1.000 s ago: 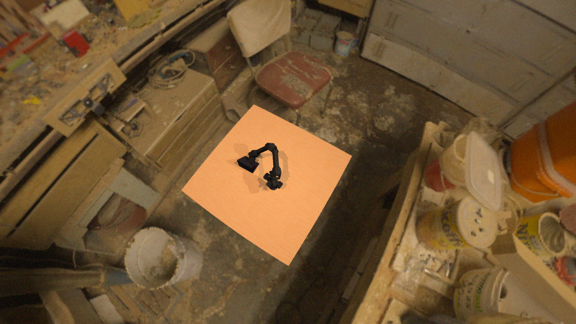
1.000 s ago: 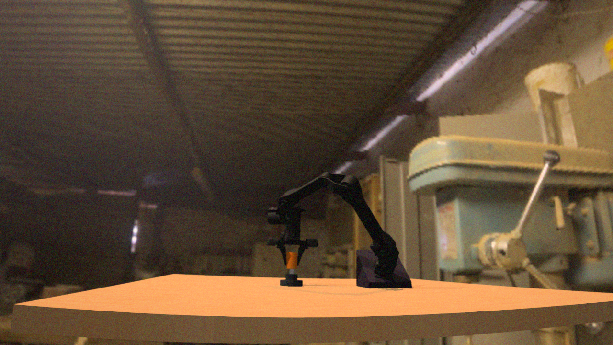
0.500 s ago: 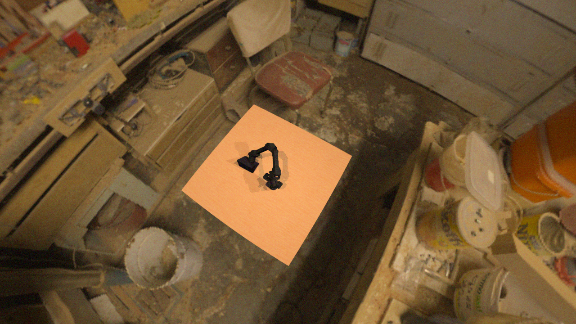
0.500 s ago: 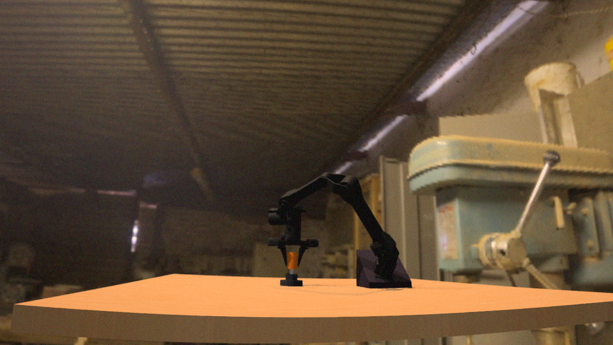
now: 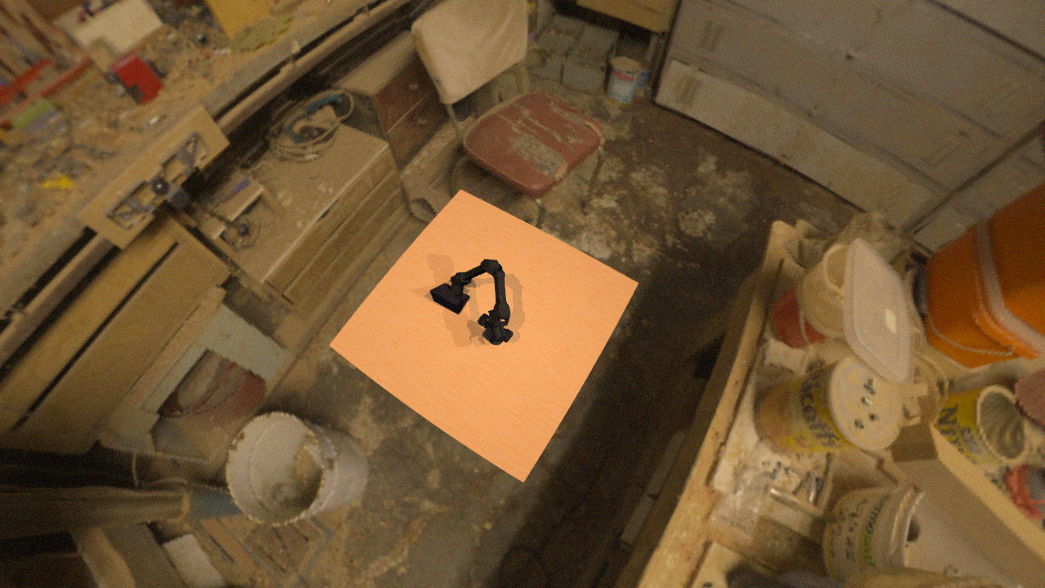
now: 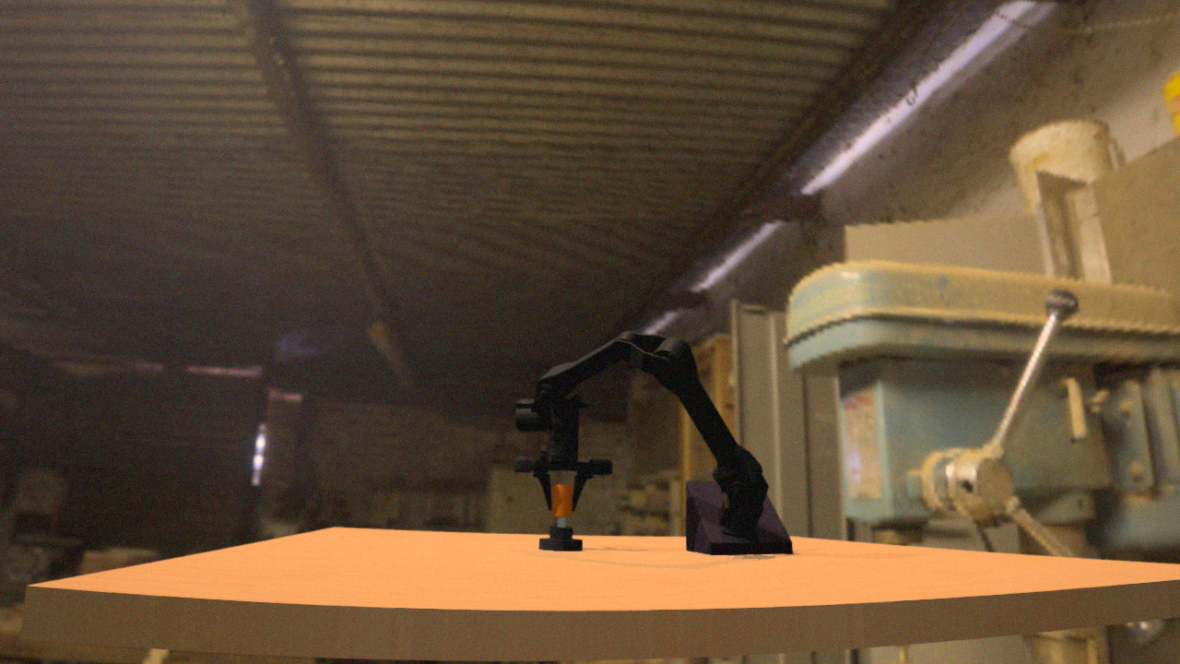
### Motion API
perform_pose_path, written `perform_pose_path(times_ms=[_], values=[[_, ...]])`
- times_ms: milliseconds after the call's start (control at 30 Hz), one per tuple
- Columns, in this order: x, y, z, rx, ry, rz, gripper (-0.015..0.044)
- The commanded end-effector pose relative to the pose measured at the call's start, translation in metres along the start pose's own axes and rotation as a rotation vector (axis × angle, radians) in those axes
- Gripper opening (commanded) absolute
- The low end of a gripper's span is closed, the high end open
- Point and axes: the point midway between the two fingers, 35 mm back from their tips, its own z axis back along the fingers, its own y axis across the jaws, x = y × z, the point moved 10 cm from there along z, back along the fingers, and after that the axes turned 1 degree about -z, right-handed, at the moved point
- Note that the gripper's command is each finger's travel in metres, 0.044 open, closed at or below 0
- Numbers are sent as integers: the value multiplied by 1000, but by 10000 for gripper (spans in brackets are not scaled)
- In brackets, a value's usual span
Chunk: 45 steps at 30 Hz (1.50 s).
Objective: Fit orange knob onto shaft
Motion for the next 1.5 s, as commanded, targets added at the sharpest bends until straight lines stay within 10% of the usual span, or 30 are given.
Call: perform_pose_path(times_ms=[0, 1467], values=[[0, -1, -1, 0, -3, -2, 0], [-1, 1, 2, 1, -3, -211, 0]])
